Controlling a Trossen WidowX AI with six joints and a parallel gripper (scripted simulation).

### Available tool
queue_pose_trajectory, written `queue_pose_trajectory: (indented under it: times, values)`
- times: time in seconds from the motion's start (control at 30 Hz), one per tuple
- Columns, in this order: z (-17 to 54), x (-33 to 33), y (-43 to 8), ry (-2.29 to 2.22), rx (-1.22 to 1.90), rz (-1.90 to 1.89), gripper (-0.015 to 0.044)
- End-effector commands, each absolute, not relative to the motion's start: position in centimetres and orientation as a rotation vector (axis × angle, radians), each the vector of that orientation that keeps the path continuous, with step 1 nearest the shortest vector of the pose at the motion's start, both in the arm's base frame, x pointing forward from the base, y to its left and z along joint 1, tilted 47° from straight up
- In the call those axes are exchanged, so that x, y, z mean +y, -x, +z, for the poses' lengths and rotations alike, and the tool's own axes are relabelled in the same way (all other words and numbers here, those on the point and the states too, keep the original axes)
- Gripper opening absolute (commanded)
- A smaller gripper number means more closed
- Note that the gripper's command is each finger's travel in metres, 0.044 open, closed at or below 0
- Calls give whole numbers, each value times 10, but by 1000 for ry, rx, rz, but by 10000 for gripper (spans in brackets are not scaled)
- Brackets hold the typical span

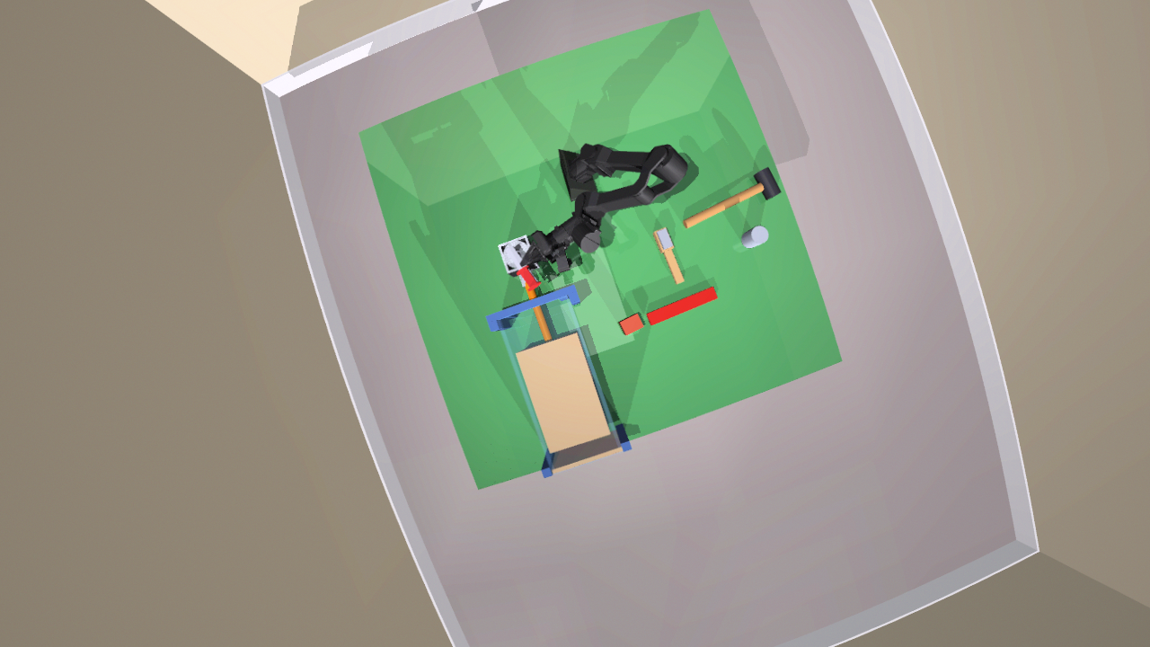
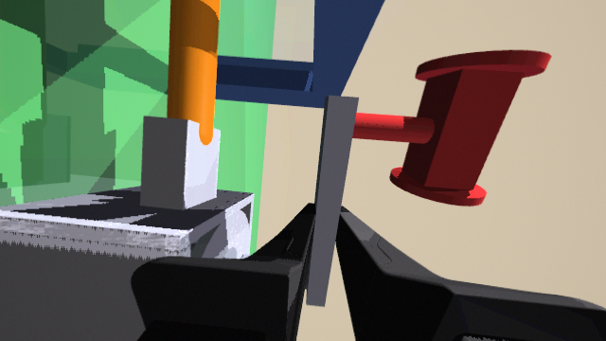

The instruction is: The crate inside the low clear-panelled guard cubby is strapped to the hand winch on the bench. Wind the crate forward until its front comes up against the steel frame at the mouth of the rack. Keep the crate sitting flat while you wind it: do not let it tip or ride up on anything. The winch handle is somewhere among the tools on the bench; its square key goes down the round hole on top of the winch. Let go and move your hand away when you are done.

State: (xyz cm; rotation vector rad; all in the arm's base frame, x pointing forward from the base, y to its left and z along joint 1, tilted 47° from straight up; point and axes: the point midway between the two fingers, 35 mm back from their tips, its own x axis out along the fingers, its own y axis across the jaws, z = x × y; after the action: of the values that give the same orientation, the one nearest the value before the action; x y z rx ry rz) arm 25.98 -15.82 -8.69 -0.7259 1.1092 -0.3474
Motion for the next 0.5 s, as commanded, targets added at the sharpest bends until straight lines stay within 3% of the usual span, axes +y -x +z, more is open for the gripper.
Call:
queue_pose_trajectory:
  times: [0.0, 0.47]
  values:
    - [-86, -160, -259, 726, 1107, -366, 0]
    - [-85, -153, -256, 726, 1103, -365, 0]
